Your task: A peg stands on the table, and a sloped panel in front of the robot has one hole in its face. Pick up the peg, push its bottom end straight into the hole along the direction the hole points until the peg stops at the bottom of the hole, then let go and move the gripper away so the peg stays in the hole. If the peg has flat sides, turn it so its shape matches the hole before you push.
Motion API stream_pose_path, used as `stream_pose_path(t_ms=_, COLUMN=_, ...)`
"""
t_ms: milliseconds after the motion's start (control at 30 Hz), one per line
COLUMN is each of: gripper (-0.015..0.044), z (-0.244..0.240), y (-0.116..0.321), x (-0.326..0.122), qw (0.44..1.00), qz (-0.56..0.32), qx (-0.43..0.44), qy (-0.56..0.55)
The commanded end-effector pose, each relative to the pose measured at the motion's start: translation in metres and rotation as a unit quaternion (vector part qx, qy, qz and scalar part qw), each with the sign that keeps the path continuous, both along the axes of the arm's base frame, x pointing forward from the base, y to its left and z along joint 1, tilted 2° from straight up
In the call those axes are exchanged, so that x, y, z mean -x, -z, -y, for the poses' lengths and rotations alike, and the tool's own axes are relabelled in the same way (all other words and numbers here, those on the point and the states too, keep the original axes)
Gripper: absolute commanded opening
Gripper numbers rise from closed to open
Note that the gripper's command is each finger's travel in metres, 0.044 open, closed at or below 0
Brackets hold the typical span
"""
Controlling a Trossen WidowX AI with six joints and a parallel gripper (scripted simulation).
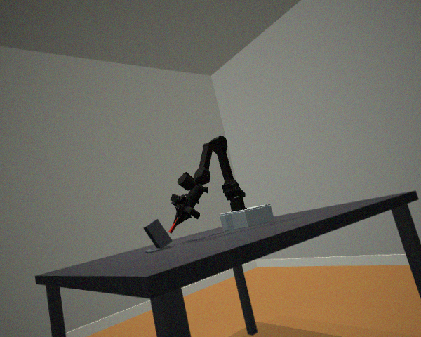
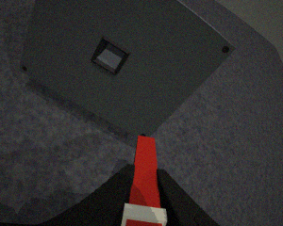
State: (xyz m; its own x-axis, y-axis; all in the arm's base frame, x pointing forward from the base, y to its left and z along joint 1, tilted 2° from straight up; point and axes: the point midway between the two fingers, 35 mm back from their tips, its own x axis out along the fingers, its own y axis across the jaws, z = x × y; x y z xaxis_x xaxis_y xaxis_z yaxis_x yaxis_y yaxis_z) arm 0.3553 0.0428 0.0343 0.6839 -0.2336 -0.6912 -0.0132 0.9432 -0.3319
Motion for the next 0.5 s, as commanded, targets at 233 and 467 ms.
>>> stream_pose_path(t_ms=233, gripper=0.0, z=-0.01, y=-0.003, x=0.006, qw=0.999, qz=0.041, qx=-0.018, qy=0.013)
stream_pose_path(t_ms=467, gripper=0.0, z=-0.016, y=-0.005, x=0.01, qw=0.997, qz=0.064, qx=-0.03, qy=0.019)
